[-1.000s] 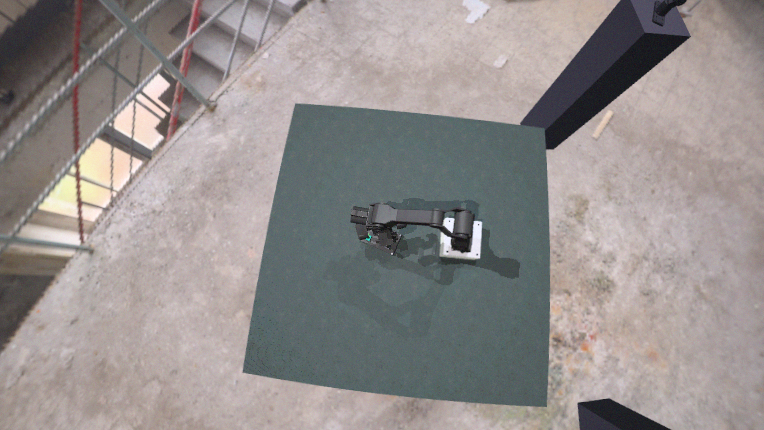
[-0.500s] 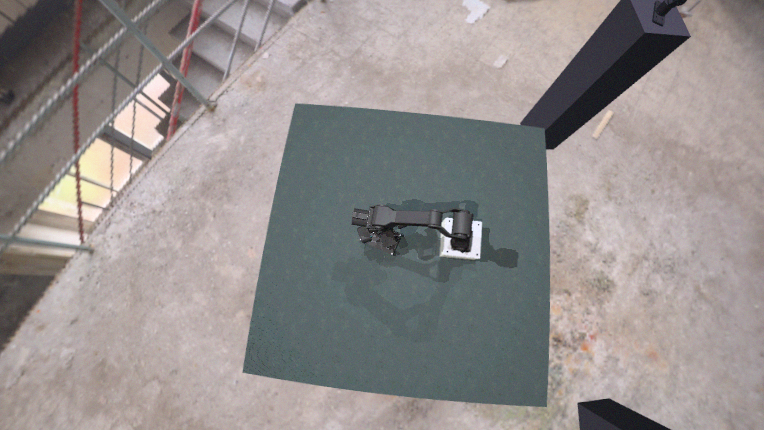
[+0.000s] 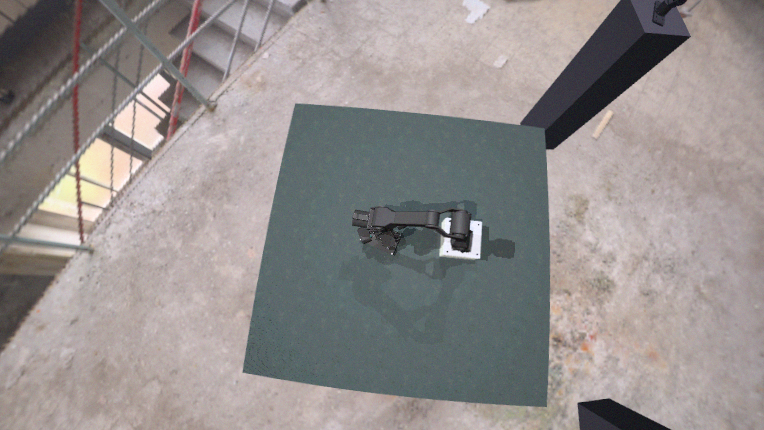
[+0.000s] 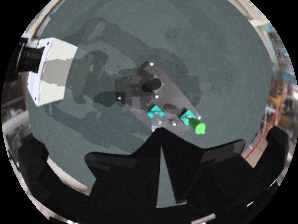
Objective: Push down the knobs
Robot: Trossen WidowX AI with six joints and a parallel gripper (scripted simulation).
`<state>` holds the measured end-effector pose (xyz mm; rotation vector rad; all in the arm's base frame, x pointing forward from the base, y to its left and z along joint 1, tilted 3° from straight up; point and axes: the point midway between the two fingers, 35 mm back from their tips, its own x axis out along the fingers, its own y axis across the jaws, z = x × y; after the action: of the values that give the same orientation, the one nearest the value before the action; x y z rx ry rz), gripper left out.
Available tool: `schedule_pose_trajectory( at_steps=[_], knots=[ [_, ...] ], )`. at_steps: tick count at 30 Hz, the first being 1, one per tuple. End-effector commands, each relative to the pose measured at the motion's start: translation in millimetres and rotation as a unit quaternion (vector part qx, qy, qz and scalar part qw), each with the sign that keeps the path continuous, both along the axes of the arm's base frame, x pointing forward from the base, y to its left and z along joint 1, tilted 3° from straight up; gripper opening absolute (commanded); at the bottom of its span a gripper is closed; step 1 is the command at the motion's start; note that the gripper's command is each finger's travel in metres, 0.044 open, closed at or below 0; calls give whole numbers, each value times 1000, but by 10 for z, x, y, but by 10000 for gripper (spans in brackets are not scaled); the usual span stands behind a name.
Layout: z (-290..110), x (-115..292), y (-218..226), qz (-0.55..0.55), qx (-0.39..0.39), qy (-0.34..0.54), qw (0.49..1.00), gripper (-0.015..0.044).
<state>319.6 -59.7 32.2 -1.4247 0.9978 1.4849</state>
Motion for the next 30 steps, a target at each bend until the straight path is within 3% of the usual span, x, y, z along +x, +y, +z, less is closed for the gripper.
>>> schedule_pose_trajectory(
  at_steps=[1, 30],
  knots=[
    [-50, -4, -2, 3, -2, 0, 1000, 0],
    [-97, -5, 0, 3, -2, 0, 1000, 0]
  ],
)
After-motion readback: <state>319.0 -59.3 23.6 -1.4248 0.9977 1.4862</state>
